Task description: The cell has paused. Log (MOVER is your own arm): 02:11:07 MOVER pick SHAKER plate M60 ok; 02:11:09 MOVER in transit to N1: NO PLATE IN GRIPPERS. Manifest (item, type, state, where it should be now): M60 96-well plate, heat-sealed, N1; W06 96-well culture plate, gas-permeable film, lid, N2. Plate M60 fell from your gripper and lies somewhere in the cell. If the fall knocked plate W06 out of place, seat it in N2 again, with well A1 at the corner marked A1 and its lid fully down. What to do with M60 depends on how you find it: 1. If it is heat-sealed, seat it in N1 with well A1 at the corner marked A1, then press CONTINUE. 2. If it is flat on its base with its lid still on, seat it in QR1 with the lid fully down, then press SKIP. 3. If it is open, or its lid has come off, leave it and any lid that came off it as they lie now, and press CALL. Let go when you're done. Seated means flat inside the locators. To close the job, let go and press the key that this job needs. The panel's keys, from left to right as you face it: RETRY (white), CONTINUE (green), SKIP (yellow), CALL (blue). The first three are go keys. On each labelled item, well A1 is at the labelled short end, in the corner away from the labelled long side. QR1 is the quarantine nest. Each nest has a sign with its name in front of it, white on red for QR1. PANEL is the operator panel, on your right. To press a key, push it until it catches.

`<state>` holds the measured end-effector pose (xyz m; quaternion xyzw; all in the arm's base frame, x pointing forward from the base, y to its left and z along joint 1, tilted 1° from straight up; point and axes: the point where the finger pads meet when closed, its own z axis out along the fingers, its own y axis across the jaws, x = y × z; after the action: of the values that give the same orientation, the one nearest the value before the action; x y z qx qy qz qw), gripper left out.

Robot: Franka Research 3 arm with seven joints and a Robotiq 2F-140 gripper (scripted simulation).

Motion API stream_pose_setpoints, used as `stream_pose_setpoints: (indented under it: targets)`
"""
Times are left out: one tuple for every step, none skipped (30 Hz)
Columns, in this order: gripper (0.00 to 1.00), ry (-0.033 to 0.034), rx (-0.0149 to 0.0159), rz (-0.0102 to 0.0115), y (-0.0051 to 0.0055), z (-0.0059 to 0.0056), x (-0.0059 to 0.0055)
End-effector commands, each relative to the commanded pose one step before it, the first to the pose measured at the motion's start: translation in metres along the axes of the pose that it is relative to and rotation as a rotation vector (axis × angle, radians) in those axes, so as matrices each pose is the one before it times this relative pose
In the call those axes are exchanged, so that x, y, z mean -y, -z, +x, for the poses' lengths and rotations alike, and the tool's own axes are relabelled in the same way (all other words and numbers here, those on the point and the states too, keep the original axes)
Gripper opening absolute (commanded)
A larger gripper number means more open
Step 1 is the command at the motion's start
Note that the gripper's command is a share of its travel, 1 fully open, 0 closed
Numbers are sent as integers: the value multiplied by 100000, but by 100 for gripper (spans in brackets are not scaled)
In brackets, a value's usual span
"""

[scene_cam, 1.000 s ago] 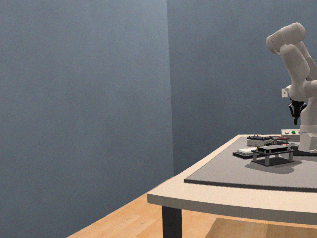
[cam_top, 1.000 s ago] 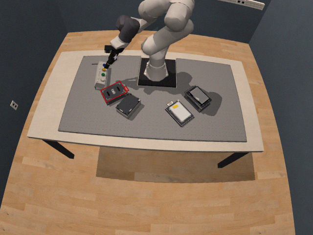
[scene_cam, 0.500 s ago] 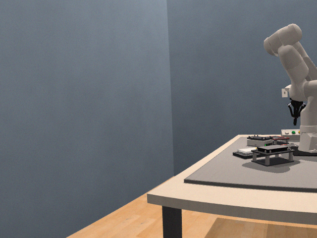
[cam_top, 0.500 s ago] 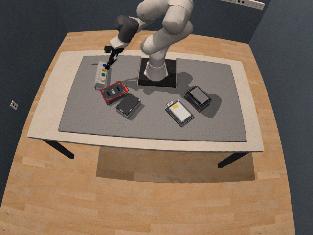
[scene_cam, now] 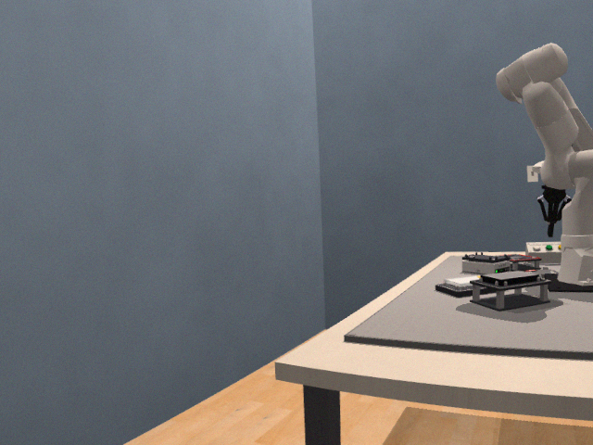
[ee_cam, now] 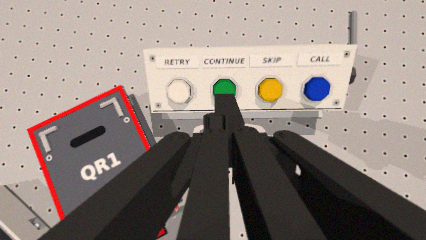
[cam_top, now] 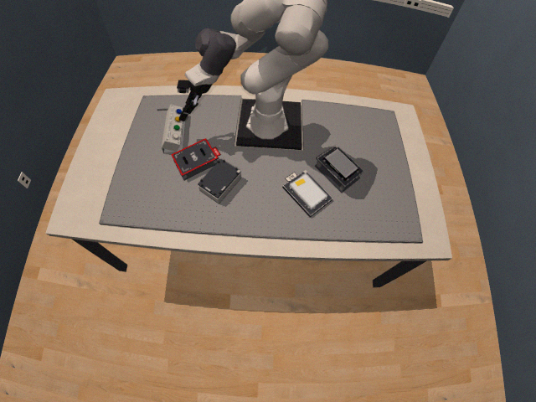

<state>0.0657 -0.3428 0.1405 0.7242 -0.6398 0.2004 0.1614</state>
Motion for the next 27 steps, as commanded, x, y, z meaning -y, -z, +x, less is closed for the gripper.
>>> stream_pose_setpoints:
  targets:
    - [10,856,-497,-764,-609,143,-237]
    - [10,0,-2,3,-170,4,0]
    - [10,0,-2,2,-174,4,-1]
    - [10,0,5,-6,-178,1,-2]
    - [10,-1,-4,6,-178,5,0]
    - [10,0,0,1,-180,3,-1]
    - [10,1,5,-7,-181,1,-3]
    - [10,-1,-7,9,-179,6,1]
    - [10,0,1,-2,-179,3,-2]
    - [10,0,3,-4,-177,2,-2]
    - [10,-1,-5,7,-173,6,1]
    - [10,0,3,-4,-171,2,-2]
    - [10,0,1,-2,-163,2,-1]
    - [10,0,0,0,0,0,0]
    - [10,0,0,0,0,0,0]
    - [10,-1,-5,7,-150,5,1]
    - [10,0,2,-2,-146,2,-1]
    - [10,2,8,-11,-142,-1,-4]
    - [10,-2,-8,10,-115,6,2]
    - [10,-1,-3,4,-110,3,0]
    - [10,0,1,-1,-104,1,-1]
    - [10,1,4,-6,-98,0,-2]
    - [10,1,3,-5,-88,0,-2]
    - [10,-1,-5,7,-71,4,1]
    - [10,-1,-3,4,-65,3,1]
    - [10,0,-1,2,-59,2,0]
    - [10,0,0,0,-53,1,0]
